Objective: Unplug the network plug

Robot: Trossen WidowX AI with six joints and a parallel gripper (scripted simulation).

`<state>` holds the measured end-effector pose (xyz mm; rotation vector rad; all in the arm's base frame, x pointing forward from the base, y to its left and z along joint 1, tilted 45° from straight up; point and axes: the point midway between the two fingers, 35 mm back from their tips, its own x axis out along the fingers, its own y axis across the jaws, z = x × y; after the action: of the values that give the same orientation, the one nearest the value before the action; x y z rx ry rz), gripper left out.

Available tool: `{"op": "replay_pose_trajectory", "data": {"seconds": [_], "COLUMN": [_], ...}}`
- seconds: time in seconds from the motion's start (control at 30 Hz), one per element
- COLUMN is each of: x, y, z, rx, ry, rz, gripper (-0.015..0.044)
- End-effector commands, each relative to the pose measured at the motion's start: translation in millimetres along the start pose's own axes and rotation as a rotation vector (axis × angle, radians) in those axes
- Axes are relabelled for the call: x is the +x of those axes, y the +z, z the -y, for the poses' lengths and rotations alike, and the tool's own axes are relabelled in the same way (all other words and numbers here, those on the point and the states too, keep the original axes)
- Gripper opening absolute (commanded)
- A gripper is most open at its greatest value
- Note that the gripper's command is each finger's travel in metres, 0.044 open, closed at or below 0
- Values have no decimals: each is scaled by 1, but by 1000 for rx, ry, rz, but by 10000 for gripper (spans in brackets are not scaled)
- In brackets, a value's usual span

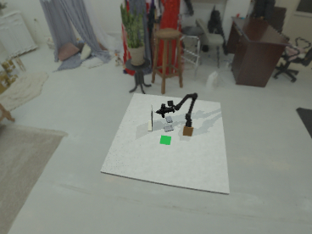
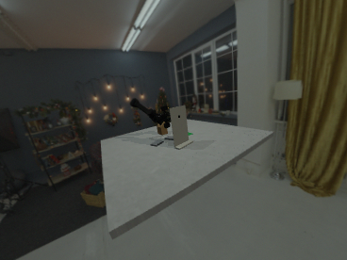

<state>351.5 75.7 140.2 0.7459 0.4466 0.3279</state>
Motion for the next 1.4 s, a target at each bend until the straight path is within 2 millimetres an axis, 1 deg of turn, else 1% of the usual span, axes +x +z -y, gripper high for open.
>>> {"op": "replay_pose_trajectory", "data": {"seconds": [0.0, 1.37], "x": [-2, -21], "y": [-2, 0], "z": [1, 1], "rx": [-3, -3], "ry": [-1, -1], "rz": [-7, -8], "gripper": [0, 0]}}
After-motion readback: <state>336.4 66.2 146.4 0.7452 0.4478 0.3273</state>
